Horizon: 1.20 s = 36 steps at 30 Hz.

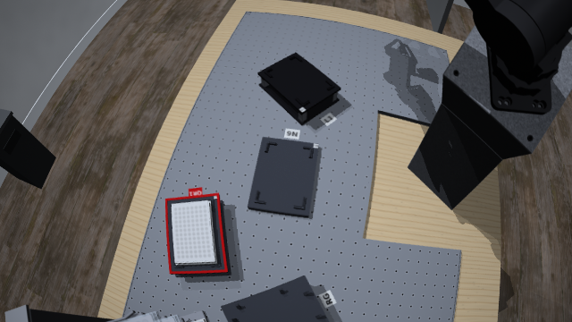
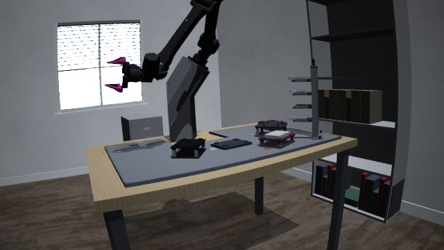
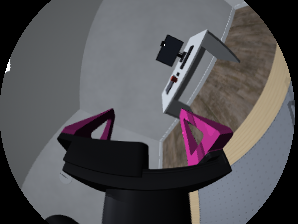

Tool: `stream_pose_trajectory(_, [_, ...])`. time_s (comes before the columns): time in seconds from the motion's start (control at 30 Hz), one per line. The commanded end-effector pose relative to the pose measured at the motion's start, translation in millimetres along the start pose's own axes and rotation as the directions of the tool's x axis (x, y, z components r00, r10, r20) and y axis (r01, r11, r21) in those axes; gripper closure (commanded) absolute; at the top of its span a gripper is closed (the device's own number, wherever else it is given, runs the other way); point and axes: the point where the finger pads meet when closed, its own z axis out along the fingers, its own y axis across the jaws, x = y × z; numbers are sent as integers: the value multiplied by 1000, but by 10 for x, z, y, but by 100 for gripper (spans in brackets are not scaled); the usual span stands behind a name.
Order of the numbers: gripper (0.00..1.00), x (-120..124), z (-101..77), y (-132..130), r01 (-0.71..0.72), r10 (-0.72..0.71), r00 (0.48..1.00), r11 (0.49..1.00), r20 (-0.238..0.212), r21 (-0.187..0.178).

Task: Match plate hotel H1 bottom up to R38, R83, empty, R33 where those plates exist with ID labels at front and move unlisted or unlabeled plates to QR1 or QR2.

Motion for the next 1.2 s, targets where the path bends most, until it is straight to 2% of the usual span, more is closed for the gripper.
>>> stream_pose_trajectory(0.0, [0,-4,18,51,-7,7,1000,1000,2,-7])
stream_pose_trajectory(0.03, [0,-4,18,51,-7,7,1000,1000,2,-7])
stream_pose_trajectory(0.07, [100,104,-39,173,29,-29,999,1000,-25,-9])
stream_pose_trajectory(0.2, [100,239,-140,187,118,-117,989,993,-88,10])
stream_pose_trajectory(0.23, [100,265,-161,193,121,-119,989,993,-90,11])
stream_pose_trajectory(0.3, [100,400,-142,305,103,-103,991,995,-88,-10])
stream_pose_trajectory(0.33, [100,402,-144,305,103,-103,991,995,-89,-10])
stream_pose_trajectory(0.37, [100,343,-226,202,143,-140,985,990,-104,15])
stream_pose_trajectory(0.43, [100,390,-273,199,186,-182,974,982,-133,21])
stream_pose_trajectory(0.5, [100,437,-320,196,229,-222,961,973,-163,26])
stream_pose_trajectory(0.6, [100,461,-344,194,238,-231,958,971,-169,27])
stream_pose_trajectory(0.77, [100,571,-468,181,344,-327,913,939,-244,29])
stream_pose_trajectory(0.97, [100,740,-580,221,343,-328,912,939,-245,19])
stream_pose_trajectory(1.0, [100,716,-638,162,373,-353,897,928,-266,28])
stream_pose_trajectory(1.1, [100,774,-719,151,432,-405,860,902,-310,20])
stream_pose_trajectory(1.17, [100,774,-719,151,432,-405,860,902,-310,20])
